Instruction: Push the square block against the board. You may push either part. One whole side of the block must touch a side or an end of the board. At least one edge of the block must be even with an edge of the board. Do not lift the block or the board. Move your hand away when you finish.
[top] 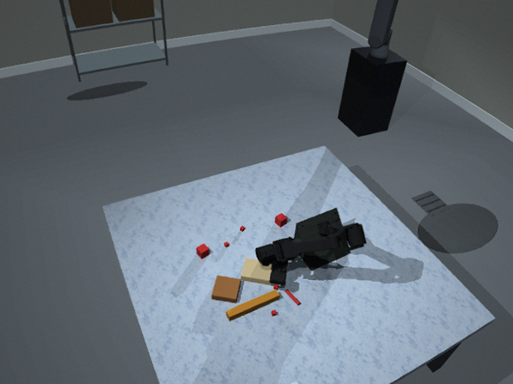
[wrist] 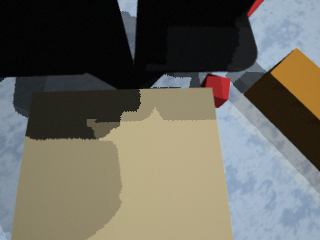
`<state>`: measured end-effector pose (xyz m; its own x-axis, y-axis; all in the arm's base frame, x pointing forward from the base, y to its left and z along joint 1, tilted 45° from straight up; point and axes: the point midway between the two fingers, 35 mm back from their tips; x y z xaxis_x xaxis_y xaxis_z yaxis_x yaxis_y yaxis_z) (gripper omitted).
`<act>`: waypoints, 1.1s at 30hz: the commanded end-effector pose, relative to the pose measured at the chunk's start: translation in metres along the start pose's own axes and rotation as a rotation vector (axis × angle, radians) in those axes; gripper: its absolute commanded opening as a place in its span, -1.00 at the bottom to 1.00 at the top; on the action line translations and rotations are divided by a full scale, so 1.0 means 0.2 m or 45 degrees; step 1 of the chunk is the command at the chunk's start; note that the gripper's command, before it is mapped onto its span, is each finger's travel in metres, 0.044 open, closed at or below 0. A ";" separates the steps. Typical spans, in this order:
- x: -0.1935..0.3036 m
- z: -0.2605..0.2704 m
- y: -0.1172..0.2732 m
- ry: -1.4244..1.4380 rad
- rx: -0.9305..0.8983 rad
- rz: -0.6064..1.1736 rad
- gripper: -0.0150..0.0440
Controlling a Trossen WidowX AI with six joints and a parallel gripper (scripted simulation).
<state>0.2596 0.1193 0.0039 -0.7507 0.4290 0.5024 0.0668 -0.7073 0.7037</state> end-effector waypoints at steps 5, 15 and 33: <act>-0.04 0.01 0.00 0.004 0.001 -0.001 -0.49; -0.07 0.01 0.00 0.005 0.001 -0.002 -0.49; -0.14 0.02 0.00 0.005 0.001 -0.003 -0.49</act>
<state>0.2800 0.1117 -0.0041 -0.7514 0.4293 0.5011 0.0635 -0.7088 0.7025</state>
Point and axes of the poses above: the point midway between the two fingers, 35 mm back from their tips, its own y axis back along the fingers, its own z axis across the jaws, x = y × z, and after that the axes turned 8 degrees about -y, right-handed
